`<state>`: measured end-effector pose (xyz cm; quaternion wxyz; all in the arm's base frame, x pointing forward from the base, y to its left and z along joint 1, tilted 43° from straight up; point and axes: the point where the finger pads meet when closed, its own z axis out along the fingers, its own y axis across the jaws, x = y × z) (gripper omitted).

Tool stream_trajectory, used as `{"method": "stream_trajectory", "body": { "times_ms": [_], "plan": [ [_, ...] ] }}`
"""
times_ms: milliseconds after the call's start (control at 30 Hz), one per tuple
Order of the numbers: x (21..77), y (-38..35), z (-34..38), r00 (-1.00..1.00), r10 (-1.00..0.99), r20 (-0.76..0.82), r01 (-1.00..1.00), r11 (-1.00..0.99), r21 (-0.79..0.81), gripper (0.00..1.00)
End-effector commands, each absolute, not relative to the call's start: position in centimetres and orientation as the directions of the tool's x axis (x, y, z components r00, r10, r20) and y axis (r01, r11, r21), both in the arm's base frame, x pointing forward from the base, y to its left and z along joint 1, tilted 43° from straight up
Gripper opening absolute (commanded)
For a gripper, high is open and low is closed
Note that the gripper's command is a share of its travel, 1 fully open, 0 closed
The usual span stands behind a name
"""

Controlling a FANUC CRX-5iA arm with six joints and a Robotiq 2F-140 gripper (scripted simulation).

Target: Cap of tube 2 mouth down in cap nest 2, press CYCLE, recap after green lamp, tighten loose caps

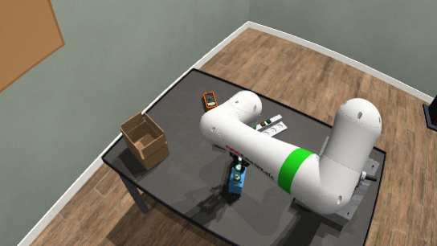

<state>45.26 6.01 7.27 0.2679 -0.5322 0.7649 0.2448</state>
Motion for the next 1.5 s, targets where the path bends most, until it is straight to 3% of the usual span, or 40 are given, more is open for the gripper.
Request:
{"method": "stream_trajectory", "body": {
  "times_ms": [0,300,667,1033,1300,1333,1467],
  "plan": [
    [45.29,5.94,7.31,-0.290,-0.683,-0.670,-0.945,0.314,0.088,0.30],
    [45.29,5.94,7.31,-0.290,-0.683,-0.670,-0.945,0.314,0.088,0.30],
    [45.29,5.92,7.35,0.150,-0.752,-0.642,-0.977,-0.014,-0.212,0.30],
    [45.29,5.90,7.36,0.639,-0.634,-0.436,-0.754,-0.405,-0.516,0.30],
    [45.28,5.89,7.36,0.674,-0.614,-0.411,-0.723,-0.435,-0.536,0.30],
    [45.29,5.90,7.35,0.674,-0.614,-0.411,-0.723,-0.435,-0.536,0.41],
    [45.29,5.90,7.35,0.674,-0.614,-0.411,-0.723,-0.435,-0.536,0.41]
  ]
}}
